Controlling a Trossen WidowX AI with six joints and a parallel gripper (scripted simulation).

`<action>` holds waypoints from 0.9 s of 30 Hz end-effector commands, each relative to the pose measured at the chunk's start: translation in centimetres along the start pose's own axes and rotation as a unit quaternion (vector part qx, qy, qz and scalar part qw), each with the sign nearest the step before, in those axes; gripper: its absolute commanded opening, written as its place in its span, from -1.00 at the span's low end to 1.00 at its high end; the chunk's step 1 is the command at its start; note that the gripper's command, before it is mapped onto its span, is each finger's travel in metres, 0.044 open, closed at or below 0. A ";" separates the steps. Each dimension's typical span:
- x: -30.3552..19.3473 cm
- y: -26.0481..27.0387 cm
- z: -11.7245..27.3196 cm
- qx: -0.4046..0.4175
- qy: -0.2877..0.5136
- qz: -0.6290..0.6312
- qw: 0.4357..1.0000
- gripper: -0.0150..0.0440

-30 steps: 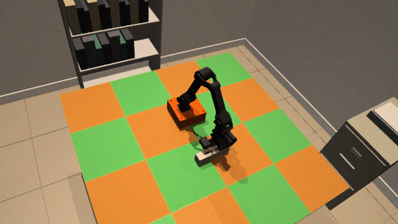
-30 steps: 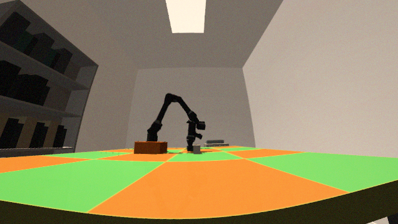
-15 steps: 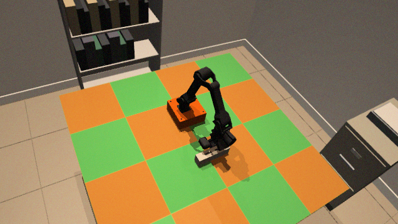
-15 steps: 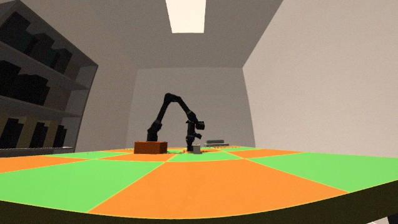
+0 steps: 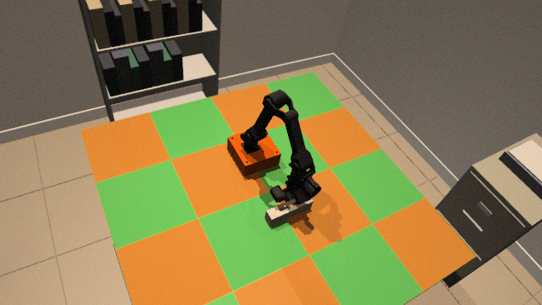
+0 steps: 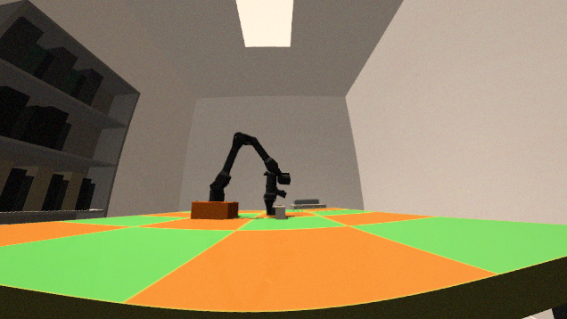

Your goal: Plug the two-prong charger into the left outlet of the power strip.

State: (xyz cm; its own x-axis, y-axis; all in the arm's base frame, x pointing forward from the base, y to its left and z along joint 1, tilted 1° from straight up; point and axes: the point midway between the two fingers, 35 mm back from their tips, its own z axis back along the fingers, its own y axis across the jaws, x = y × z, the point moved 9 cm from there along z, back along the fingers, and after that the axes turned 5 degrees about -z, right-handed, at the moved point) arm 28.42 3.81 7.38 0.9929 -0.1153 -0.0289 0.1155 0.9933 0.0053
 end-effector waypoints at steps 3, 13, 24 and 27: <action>-0.3 -0.1 -0.1 -0.002 -0.001 -0.001 1.000 1.00; -0.9 -0.1 -0.1 -0.002 -0.001 -0.001 1.000 1.00; -2.2 -0.1 -0.1 -0.002 0.000 -0.001 1.000 1.00; -2.6 -0.2 -0.1 -0.002 0.000 -0.001 1.000 1.00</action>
State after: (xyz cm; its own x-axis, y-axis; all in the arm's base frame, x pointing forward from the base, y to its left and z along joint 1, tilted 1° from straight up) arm 26.45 3.96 7.37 0.9929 -0.1156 -0.0291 0.1158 0.9933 0.0044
